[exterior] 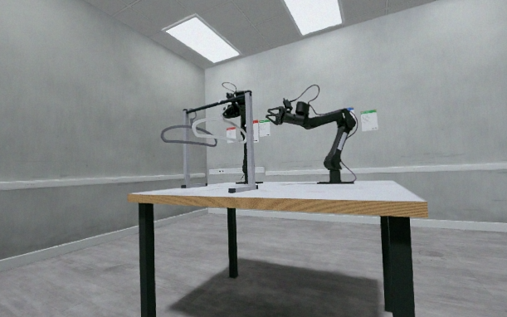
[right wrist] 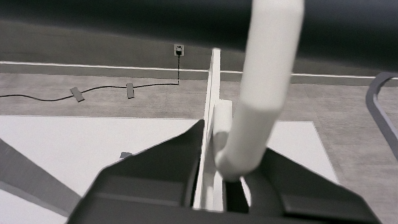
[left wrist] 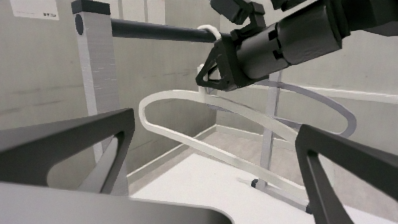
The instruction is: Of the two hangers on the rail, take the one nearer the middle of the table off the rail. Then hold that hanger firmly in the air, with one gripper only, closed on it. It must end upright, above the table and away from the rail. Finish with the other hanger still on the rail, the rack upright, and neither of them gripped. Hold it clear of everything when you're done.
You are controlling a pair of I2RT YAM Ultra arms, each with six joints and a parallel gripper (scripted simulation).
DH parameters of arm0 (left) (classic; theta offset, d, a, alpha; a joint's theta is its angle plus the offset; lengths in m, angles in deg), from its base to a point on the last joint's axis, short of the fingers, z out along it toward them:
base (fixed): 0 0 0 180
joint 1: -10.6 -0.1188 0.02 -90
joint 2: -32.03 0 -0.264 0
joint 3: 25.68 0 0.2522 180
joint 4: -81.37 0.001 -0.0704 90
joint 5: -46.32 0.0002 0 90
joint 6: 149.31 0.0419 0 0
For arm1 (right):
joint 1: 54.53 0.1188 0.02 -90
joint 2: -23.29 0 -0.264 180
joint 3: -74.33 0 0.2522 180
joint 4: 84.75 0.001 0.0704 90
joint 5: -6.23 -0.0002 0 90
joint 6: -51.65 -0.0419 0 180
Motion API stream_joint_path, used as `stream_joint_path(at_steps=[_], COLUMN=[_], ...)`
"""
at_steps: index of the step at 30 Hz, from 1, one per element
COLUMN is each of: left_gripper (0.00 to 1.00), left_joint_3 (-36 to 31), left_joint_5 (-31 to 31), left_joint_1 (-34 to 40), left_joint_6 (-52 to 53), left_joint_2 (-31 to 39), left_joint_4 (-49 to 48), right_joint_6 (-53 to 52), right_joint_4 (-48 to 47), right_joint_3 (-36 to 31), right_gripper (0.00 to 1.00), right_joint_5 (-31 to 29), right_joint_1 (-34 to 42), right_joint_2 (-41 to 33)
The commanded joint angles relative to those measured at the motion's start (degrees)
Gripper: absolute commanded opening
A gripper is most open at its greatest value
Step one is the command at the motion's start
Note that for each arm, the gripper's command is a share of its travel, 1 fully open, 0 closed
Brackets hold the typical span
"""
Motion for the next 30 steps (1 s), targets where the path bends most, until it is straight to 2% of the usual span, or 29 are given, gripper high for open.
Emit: stream_joint_path(at_steps=[1,11,17,19,20,22,26,30], left_gripper=[1.0,1.0,1.0,1.0,1.0,1.0,1.0,1.0], left_joint_3=[2.87,2.3,2.3,2.3,2.3,2.3,2.3,2.3], left_joint_5=[0.34,0.06,0.06,0.06,0.06,0.06,0.06,0.06], left_joint_1=[0.42,0.43,0.43,0.43,0.43,0.43,0.43,0.43], left_joint_6=[0.66,0.25,0.25,0.25,0.25,0.25,0.25,0.25], left_joint_2=[-0.03,-0.08,-0.08,-0.08,-0.08,-0.08,-0.08,-0.08], left_joint_4=[0.18,-0.28,-0.28,-0.28,-0.28,-0.28,-0.28,-0.28], right_joint_6=[0.65,0.24,0.15,0.15,0.15,0.15,0.25,0.27], right_joint_4=[-2.57,-2.56,-2.53,-2.53,-2.53,-1.64,1.5,6.6], right_joint_3=[2.59,2.62,2.64,2.64,2.64,2.95,6.76,15.11], right_gripper=[0.13,0.12,0.03,0.03,0.0,0.0,0.0,0.0], right_joint_5=[0.59,0.25,-0.19,-0.19,-0.19,-0.29,-0.35,-0.41], right_joint_1=[-1.0,-1.01,-0.59,-0.59,-0.59,-0.57,-0.55,-0.51], right_joint_2=[0.32,-0.07,-0.08,-0.08,-0.08,0.33,1.68,4.39])
